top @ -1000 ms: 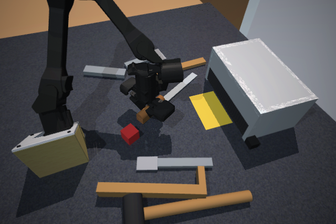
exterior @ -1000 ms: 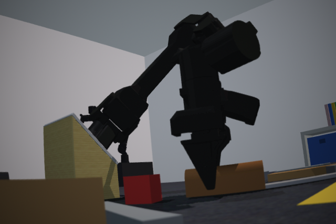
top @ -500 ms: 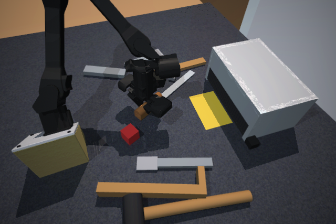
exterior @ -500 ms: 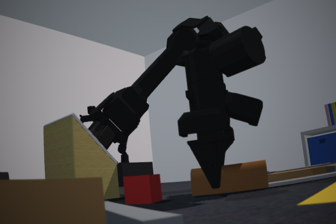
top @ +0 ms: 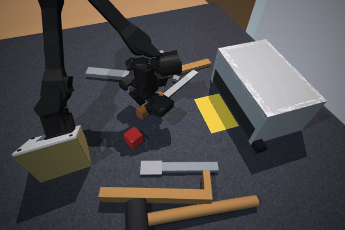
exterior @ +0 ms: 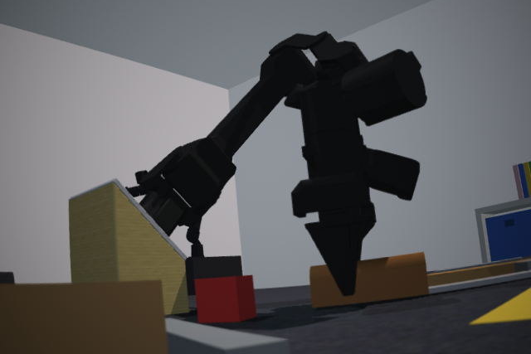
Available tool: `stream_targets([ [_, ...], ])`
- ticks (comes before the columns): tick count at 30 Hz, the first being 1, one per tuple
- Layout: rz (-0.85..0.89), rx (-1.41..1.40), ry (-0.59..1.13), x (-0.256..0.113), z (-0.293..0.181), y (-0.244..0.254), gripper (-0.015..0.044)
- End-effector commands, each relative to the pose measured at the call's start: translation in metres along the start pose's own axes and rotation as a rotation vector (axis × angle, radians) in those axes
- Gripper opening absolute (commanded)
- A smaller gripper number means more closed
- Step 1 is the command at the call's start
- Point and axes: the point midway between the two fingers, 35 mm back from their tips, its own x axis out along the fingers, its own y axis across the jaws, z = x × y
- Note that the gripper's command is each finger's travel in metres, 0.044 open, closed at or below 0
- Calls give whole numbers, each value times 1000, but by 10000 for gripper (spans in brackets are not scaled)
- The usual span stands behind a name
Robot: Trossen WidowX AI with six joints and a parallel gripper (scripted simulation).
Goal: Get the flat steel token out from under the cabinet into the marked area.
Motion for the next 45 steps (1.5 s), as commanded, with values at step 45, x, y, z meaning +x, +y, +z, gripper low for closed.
stream_targets([
  [45, 3, -9, -4, -1, 18, 58, 0],
])
